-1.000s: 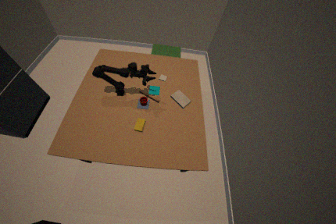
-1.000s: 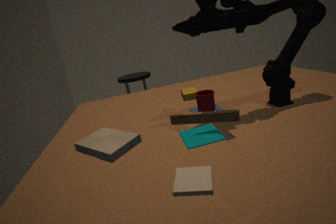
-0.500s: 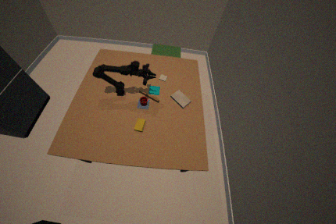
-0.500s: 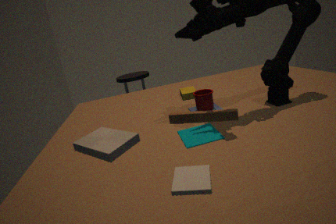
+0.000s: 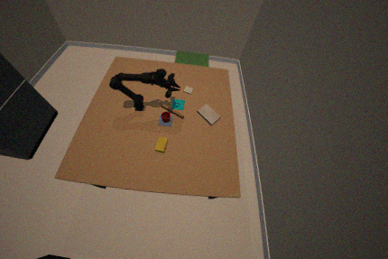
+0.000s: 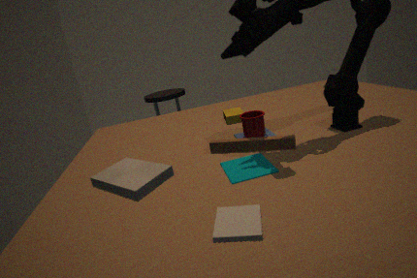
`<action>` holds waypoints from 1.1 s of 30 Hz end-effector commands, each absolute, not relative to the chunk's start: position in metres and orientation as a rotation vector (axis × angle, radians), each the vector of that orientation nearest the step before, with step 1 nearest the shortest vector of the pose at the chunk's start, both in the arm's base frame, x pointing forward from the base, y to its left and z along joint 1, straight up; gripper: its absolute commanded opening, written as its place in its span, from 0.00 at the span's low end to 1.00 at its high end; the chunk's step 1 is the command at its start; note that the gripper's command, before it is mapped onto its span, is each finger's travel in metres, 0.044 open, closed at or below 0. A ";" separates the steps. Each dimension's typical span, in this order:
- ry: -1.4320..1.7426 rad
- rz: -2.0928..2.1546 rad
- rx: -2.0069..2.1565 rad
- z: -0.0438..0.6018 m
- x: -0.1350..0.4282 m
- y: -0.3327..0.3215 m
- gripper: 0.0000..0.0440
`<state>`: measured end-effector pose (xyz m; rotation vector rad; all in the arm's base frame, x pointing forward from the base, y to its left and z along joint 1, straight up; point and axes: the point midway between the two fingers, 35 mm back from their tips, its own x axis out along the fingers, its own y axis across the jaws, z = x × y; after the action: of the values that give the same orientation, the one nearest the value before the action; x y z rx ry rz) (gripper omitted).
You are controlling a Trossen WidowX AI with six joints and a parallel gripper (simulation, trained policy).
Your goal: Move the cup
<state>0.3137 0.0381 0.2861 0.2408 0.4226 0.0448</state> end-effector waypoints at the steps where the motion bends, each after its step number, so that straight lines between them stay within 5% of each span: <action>1: 0.488 0.042 0.253 0.279 0.315 0.042 0.20; 33: 1.032 -0.061 0.187 0.232 0.292 0.039 0.26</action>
<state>0.2928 0.0405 0.2370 0.2033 0.9877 -0.0499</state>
